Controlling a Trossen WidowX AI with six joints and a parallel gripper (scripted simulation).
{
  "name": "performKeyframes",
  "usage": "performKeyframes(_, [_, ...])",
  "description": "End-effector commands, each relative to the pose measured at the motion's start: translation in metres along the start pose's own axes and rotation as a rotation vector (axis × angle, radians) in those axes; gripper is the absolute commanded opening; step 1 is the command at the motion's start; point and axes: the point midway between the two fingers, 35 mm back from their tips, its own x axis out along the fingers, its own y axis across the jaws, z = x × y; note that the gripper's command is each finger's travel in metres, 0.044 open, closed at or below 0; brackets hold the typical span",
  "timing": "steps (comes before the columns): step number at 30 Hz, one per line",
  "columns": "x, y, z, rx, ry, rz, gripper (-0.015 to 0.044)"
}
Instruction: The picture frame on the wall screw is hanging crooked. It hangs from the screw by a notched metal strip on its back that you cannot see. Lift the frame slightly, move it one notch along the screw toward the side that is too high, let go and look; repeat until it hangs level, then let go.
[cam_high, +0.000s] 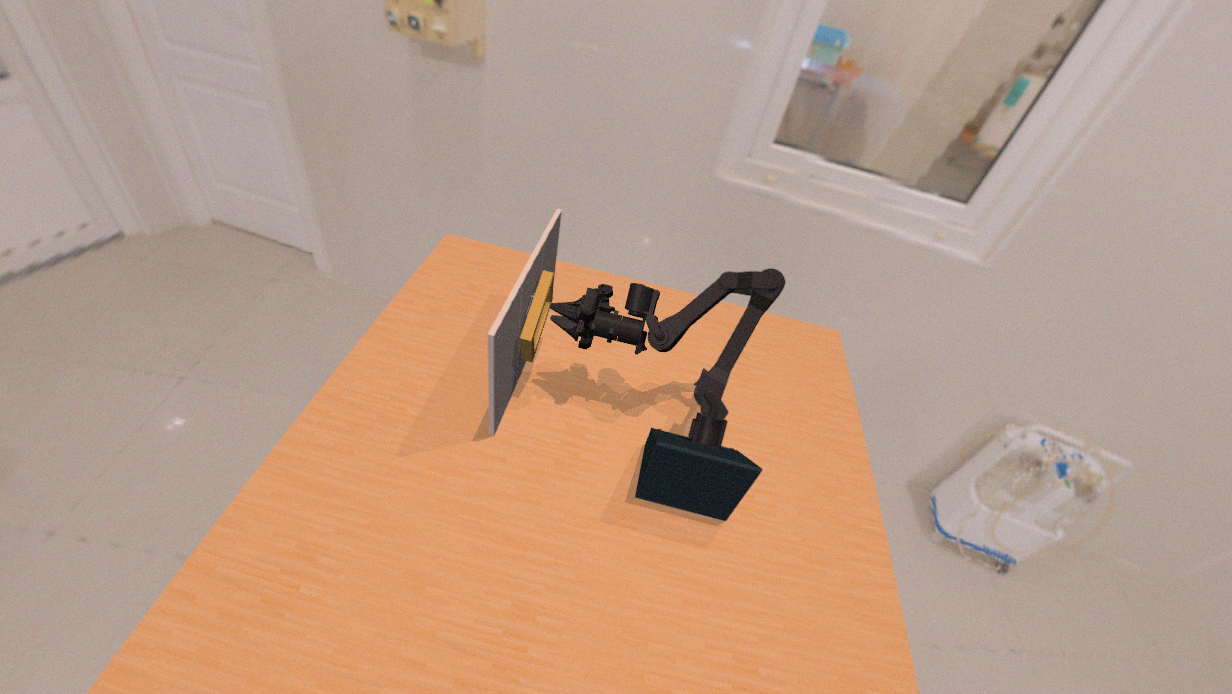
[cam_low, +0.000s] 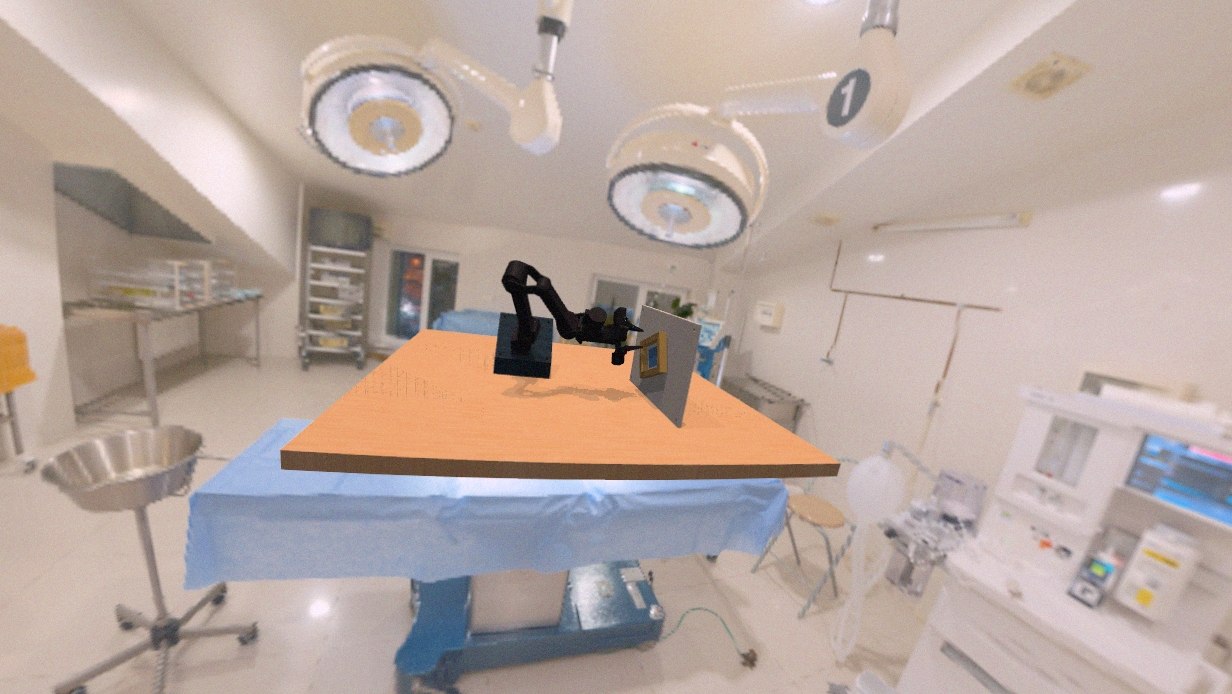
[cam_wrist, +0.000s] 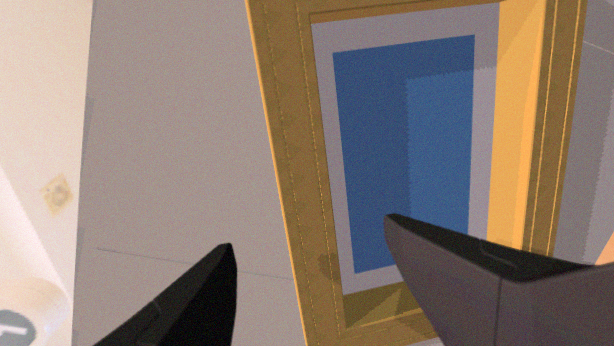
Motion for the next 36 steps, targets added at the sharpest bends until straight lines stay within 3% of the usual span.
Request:
performKeyframes(1, [0.007,0.000,0.003,-0.003,-0.007,-0.002,0.0260])
performKeyframes(19, [0.035,0.000,0.003,-0.003,-0.009,-0.001,0.0260])
performKeyframes(36, [0.035,0.000,0.003,-0.003,-0.009,-0.001,0.0260])
